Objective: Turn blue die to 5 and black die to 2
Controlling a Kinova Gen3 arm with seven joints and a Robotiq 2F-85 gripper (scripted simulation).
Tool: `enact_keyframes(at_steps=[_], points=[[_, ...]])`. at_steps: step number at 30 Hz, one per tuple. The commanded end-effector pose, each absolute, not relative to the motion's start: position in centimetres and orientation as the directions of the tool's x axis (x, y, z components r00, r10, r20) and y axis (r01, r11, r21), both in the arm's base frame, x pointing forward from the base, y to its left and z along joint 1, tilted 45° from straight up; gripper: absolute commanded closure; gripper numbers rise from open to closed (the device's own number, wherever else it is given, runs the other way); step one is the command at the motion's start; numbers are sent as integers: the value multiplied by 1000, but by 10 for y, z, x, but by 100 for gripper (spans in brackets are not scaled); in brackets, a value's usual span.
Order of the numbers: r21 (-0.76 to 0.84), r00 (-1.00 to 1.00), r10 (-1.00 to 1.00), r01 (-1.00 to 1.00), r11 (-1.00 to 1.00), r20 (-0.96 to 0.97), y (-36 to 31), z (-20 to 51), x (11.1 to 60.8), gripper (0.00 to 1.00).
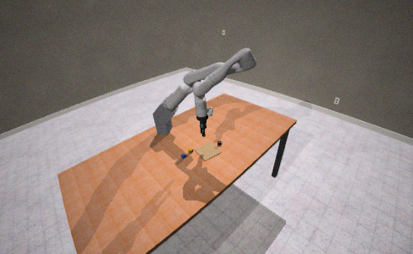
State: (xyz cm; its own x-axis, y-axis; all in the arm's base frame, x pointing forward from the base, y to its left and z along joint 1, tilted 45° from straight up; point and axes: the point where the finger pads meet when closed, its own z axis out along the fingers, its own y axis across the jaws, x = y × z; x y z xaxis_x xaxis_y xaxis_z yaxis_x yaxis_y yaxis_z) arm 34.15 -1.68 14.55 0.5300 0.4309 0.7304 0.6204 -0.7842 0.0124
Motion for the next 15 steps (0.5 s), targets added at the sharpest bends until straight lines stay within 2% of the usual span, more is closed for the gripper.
enact_keyframes(at_steps=[1, 15], points=[[43, 498, 460, 642, -765, 735, 2, 163, 344, 0], [73, 515, 510, 651, -756, 689, 25, 173, 335, 0]])
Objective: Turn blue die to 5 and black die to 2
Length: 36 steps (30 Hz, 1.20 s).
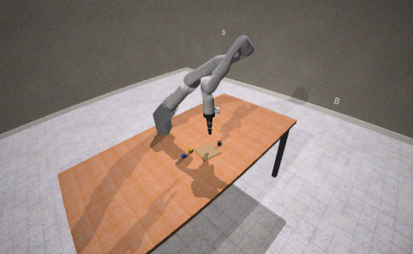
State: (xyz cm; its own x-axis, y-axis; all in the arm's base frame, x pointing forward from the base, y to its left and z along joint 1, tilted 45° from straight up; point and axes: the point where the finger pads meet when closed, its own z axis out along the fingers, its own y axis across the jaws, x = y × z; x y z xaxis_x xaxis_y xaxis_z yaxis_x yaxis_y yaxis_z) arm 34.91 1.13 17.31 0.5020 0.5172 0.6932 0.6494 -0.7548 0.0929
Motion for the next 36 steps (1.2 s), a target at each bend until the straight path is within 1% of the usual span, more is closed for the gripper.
enact_keyframes(at_steps=[1, 36], points=[[73, 516, 511, 651, -756, 688, 25, 173, 335, 0], [75, 517, 507, 646, -760, 690, 27, 170, 340, 0]])
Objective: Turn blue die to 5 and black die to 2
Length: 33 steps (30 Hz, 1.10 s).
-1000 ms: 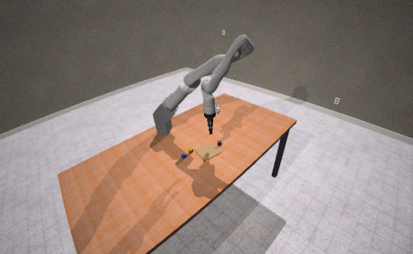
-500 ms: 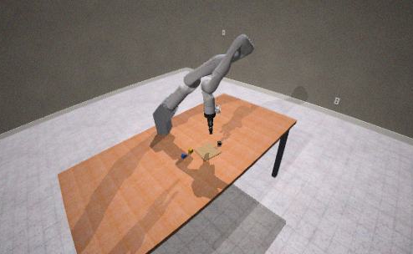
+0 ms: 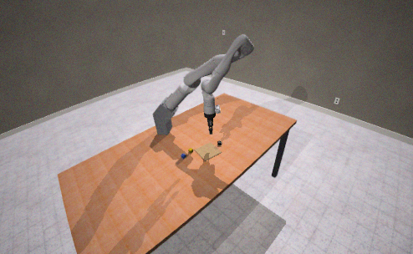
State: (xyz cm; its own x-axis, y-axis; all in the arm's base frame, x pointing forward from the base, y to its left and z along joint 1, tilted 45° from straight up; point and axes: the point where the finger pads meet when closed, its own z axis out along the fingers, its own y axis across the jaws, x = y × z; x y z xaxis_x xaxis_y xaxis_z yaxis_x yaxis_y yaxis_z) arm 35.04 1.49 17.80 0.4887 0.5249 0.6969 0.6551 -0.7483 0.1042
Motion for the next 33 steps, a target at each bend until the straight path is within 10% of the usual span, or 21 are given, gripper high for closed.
enact_keyframes(at_steps=[1, 33], points=[[75, 517, 507, 646, -760, 690, 27, 170, 340, 0], [68, 521, 506, 647, -759, 687, 41, 146, 360, 0]])
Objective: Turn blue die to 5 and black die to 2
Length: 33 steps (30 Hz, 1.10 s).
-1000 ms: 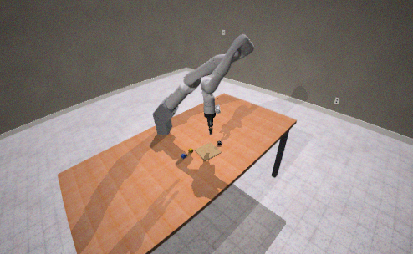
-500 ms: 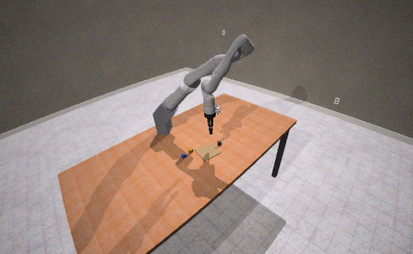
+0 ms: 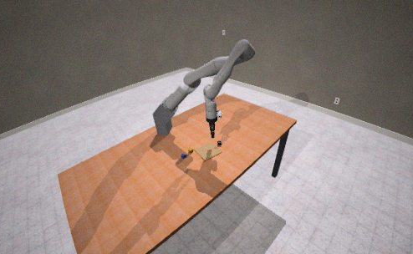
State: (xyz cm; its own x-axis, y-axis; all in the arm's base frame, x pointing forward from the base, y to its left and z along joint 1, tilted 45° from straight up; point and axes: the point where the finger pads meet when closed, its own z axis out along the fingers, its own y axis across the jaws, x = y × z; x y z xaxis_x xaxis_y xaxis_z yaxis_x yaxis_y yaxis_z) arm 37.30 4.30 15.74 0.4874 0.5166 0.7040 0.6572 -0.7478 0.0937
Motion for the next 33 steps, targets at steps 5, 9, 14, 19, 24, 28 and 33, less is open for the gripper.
enact_keyframes(at_steps=[5, 9, 14, 19, 24, 28, 33], points=[[69, 520, 506, 647, -759, 689, 42, 144, 361, 0], [69, 519, 505, 647, -759, 689, 44, 141, 364, 0], [69, 520, 507, 648, -758, 688, 48, 133, 369, 0], [69, 520, 508, 649, -758, 687, 52, 126, 373, 0], [70, 520, 509, 649, -758, 686, 56, 119, 377, 0], [72, 520, 510, 649, -758, 685, 60, 112, 380, 0], [74, 520, 511, 648, -758, 685, 64, 106, 384, 0]])
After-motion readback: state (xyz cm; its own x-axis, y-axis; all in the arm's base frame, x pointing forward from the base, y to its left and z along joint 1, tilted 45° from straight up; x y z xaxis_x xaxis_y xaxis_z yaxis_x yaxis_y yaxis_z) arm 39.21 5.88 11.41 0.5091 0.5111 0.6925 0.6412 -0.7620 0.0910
